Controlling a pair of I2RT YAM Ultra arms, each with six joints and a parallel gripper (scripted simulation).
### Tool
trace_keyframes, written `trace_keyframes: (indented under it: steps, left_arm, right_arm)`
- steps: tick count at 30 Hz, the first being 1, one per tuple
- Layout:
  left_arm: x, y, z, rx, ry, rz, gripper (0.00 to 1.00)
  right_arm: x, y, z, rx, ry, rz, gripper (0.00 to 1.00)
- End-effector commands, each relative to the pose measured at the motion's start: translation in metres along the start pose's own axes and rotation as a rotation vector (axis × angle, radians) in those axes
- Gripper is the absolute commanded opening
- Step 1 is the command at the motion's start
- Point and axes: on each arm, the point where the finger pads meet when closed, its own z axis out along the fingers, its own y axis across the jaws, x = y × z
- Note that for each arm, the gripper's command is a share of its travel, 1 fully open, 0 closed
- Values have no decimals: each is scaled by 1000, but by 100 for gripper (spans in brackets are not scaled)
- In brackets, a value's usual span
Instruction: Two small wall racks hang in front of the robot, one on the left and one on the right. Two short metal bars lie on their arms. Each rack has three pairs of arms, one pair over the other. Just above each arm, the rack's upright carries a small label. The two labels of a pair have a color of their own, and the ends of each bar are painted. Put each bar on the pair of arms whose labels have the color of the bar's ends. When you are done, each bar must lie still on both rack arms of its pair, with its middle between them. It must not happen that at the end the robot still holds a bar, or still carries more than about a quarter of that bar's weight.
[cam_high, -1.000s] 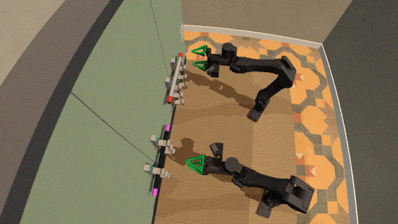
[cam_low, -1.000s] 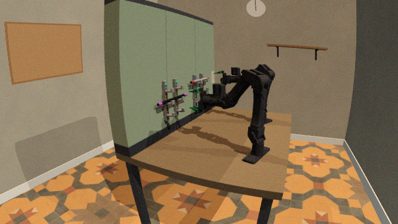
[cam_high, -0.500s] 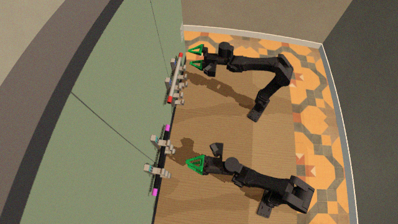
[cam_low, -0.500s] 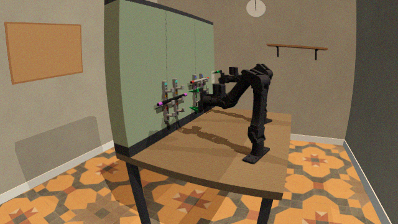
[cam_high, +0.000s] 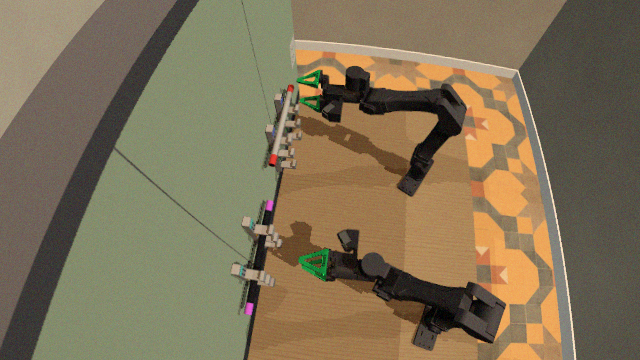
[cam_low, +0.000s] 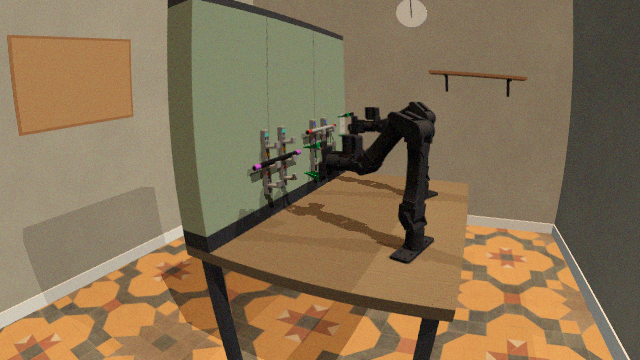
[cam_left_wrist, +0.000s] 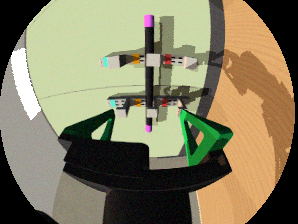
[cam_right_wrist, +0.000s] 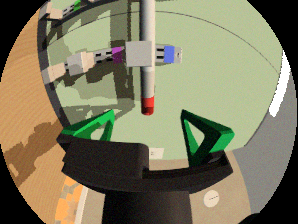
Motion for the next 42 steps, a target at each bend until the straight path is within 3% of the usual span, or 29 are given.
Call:
trace_keyframes:
  steps: [1, 25, 42]
  left_arm:
    - [-3, 3, -2, -15, -2, -6, 100]
    - [-3, 3, -2, -15, -2, -6, 100]
    - [-3, 3, -2, -15, -2, -6, 100]
  right_arm:
    - [-2, -17, 8, 35, 0, -5, 100]
    - [-2, -21, 38, 35, 0, -5, 100]
    - [-8, -18, 40, 35, 0, -5, 100]
